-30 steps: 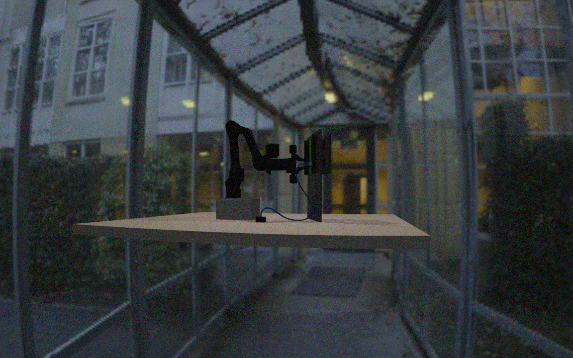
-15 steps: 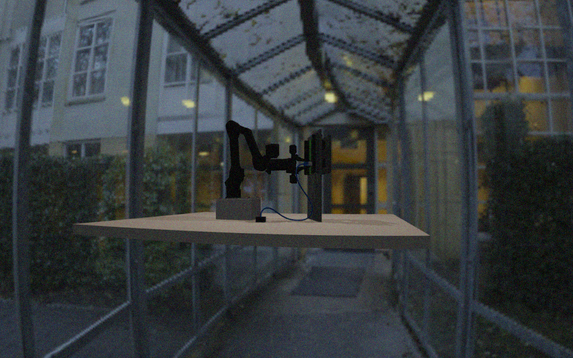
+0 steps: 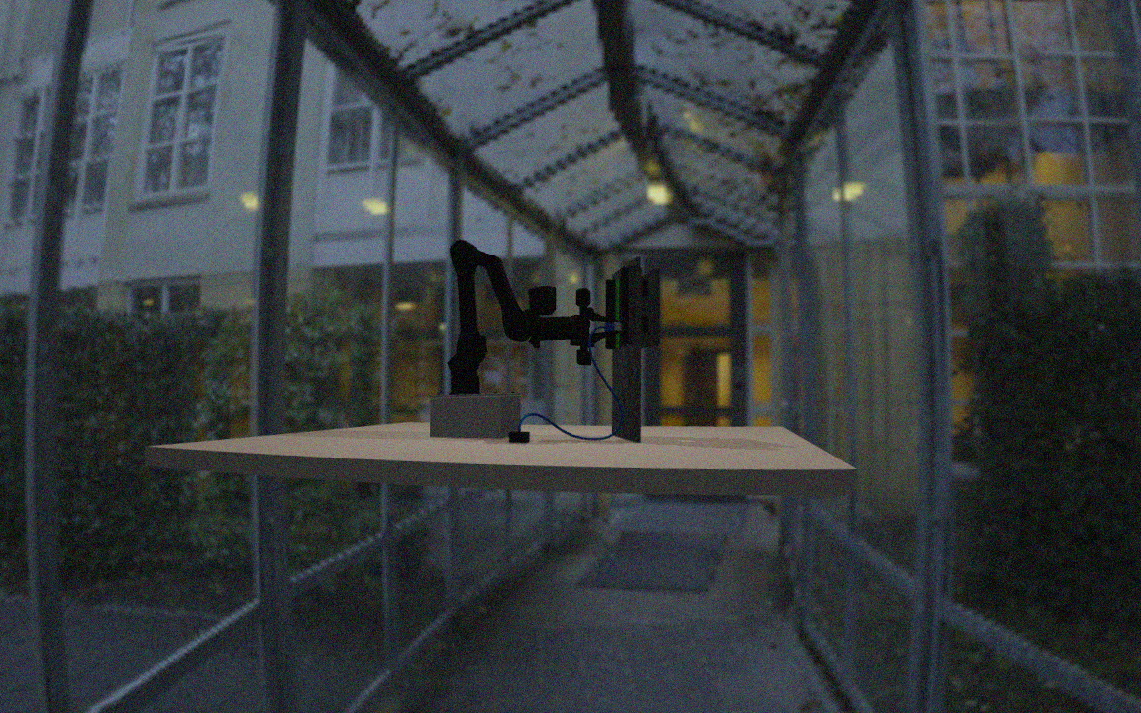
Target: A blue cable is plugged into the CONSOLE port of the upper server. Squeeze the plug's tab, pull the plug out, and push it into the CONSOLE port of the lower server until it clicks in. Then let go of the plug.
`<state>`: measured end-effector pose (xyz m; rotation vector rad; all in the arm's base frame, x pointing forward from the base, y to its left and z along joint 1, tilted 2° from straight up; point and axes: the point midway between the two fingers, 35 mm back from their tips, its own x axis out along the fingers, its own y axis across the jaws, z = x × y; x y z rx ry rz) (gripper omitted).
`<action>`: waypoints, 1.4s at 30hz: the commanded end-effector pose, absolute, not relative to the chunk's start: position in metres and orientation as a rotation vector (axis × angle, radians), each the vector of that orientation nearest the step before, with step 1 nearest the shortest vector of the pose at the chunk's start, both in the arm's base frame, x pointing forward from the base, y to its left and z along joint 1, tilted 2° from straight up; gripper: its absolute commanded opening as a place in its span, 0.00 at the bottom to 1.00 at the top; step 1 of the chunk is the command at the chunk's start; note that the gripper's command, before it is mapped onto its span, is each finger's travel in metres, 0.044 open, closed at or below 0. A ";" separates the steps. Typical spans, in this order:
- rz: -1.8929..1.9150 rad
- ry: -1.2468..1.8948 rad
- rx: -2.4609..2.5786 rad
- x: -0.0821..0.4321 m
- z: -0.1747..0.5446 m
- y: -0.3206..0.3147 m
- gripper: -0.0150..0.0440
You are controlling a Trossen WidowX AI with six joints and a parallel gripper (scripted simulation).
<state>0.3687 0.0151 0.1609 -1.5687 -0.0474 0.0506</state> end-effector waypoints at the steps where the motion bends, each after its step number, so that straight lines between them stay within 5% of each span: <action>1: 0.056 -0.033 -1.570 0.372 0.158 0.013 0.25; 42: 0.059 -0.028 -1.572 0.366 0.157 0.011 0.25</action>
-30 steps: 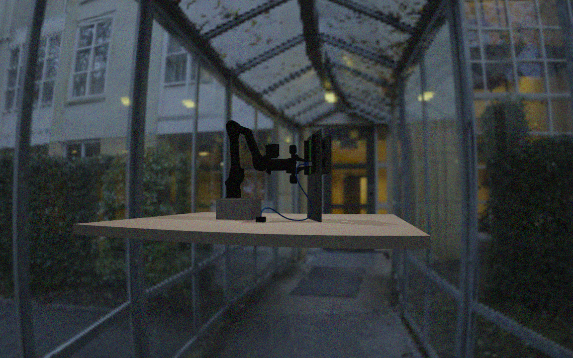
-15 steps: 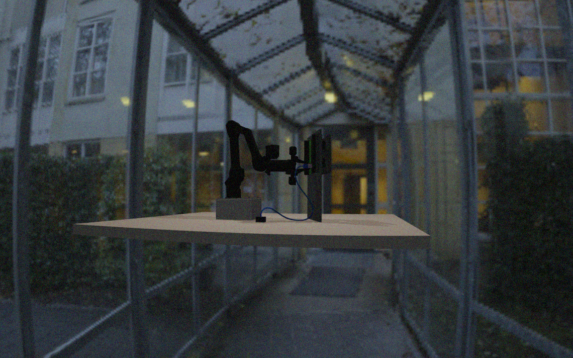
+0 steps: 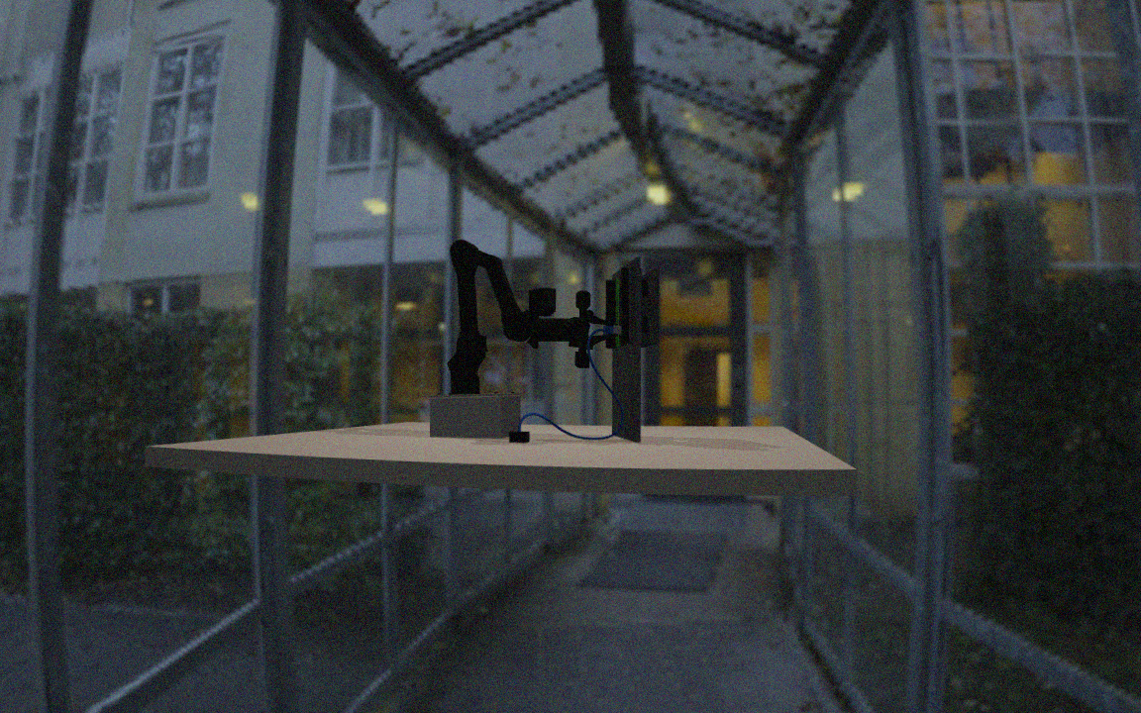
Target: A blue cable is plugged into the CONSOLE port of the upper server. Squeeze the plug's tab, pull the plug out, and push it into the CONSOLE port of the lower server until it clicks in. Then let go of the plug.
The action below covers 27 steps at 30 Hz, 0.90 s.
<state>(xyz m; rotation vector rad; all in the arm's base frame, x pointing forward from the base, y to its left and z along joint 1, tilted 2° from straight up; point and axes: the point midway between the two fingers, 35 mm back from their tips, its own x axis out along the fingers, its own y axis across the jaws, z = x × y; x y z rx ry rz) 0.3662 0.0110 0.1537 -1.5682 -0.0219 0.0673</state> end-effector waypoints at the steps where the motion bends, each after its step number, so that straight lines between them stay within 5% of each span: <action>1: 0.059 -0.028 -1.571 0.366 0.158 0.012 0.25; 27: 0.058 -0.029 -1.571 0.366 0.161 0.012 0.25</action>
